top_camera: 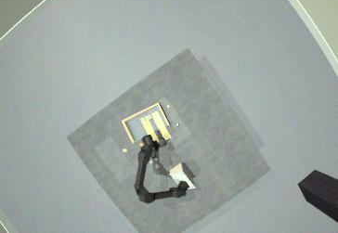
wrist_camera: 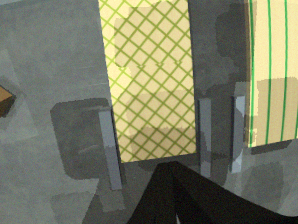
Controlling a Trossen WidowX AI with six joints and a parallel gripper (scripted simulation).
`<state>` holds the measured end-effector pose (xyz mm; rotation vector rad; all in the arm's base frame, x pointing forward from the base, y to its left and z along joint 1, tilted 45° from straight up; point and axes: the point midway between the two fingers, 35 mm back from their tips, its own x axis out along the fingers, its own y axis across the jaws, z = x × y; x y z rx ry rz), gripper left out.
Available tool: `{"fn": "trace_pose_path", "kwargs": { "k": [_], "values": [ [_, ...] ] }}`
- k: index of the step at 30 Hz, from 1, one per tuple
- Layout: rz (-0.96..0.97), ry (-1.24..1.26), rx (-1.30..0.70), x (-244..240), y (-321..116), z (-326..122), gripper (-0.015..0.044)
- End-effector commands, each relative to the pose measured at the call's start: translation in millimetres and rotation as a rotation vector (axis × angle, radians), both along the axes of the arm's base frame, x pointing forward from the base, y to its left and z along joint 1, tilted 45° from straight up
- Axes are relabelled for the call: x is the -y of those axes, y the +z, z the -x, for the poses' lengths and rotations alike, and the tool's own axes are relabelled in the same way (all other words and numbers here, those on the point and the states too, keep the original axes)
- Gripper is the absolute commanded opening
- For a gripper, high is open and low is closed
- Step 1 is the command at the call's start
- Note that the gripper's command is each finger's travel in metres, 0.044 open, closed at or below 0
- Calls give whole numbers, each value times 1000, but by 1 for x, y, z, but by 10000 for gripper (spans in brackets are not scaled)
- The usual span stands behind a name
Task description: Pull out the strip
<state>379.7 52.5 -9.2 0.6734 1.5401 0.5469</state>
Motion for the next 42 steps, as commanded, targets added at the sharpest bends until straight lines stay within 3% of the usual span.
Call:
{"fn": "trace_pose_path", "kwargs": {
  "k": [1,42],
  "values": [
    [2,1,-6,-6,-6,0,0],
    [-1,1,-6,-43,-46,2,0]
  ]
}}
